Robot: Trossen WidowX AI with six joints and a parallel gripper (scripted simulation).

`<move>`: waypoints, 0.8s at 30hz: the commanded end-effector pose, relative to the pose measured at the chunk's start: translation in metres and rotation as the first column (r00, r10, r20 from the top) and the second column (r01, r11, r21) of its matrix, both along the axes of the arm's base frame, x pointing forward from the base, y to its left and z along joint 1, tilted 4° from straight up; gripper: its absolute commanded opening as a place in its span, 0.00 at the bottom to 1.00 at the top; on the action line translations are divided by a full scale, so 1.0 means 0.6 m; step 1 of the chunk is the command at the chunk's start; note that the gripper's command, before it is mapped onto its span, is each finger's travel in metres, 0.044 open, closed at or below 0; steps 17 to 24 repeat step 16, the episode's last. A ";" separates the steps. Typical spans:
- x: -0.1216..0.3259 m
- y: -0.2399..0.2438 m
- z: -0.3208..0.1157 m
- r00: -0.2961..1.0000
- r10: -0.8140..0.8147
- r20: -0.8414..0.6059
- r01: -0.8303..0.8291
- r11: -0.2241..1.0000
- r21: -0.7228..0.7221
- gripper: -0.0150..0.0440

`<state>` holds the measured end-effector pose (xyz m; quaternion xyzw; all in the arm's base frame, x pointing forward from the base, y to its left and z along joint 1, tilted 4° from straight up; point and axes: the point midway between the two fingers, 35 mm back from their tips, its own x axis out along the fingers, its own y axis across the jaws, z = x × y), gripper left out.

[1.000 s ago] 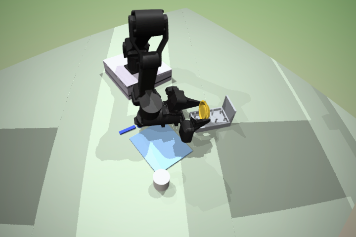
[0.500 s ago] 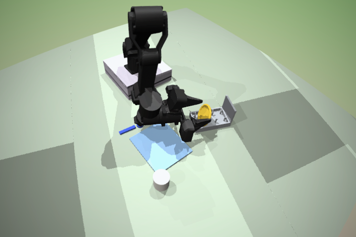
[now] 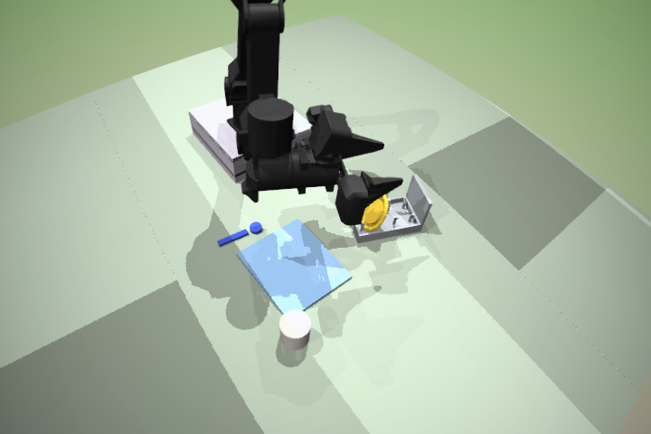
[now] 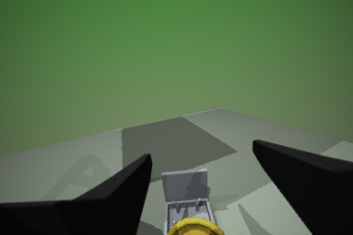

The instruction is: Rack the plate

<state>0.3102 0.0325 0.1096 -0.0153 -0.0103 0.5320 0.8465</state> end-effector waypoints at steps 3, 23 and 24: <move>0.048 -0.019 0.011 0.992 -0.099 -0.081 0.102 0.995 0.025 0.93; 0.143 -0.068 0.015 0.875 -0.344 -0.341 0.357 0.934 -0.026 0.93; 0.143 -0.068 0.015 0.875 -0.344 -0.341 0.357 0.934 -0.026 0.93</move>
